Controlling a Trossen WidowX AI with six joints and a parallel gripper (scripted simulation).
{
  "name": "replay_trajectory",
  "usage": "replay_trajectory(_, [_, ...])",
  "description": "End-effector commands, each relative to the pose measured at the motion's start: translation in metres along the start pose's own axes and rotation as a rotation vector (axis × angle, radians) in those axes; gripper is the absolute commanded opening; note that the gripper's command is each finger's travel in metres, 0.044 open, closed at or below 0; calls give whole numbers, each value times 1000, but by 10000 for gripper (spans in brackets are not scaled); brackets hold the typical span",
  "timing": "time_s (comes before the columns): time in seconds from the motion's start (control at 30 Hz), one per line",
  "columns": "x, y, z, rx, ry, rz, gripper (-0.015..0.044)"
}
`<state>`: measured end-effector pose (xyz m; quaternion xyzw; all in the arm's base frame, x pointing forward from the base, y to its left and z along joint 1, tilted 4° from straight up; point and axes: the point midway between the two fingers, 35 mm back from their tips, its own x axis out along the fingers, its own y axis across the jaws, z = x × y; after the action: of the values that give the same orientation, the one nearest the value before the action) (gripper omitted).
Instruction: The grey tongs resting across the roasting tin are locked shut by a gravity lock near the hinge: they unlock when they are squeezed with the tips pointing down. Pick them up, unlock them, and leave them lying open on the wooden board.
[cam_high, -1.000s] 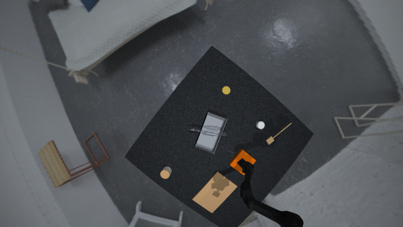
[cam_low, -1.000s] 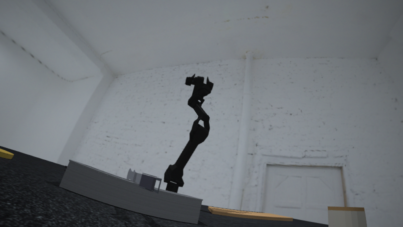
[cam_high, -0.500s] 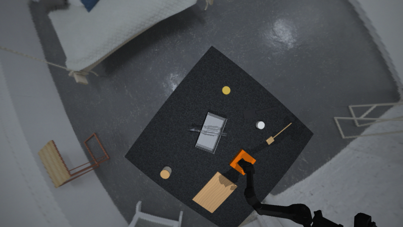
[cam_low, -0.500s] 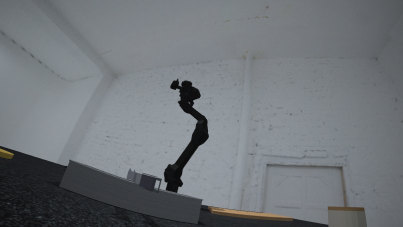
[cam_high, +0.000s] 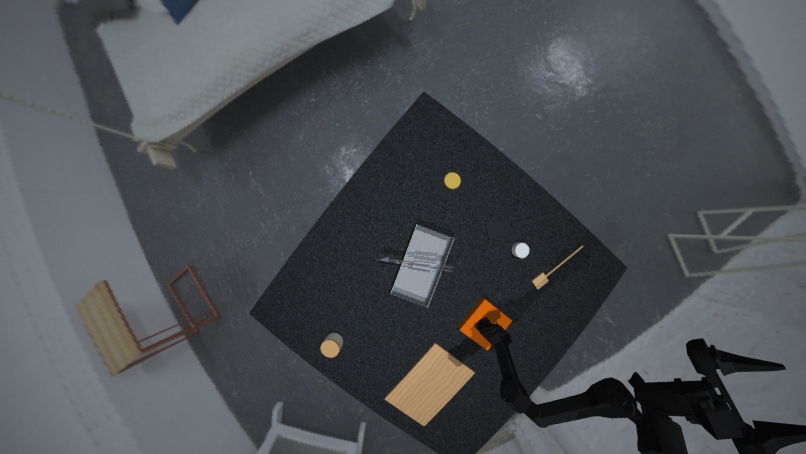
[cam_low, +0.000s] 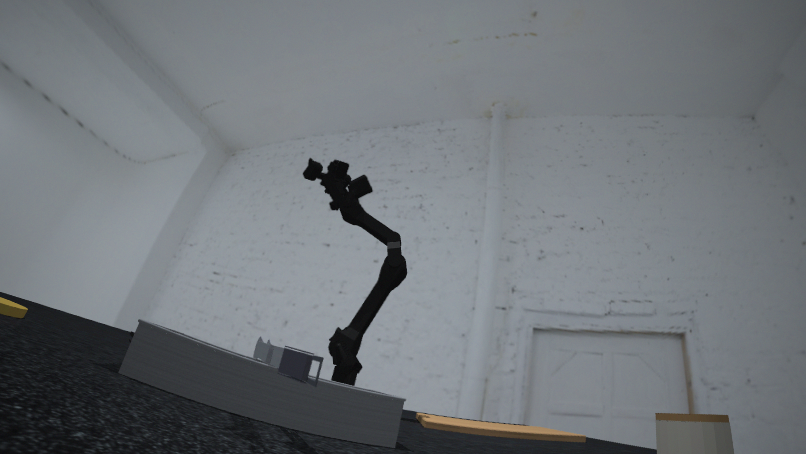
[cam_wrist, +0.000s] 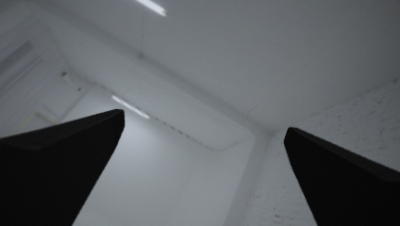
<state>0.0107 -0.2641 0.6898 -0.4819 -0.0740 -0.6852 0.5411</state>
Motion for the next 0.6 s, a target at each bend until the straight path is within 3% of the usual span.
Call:
replay_trajectory(0.0, [7, 50, -24, 67, 71, 120, 440])
replay_trajectory(0.33, [-3, 177, -38, 223, 184, 442, 440])
replay_trajectory(0.57, [-39, 277, -33, 296, 275, 712, 440])
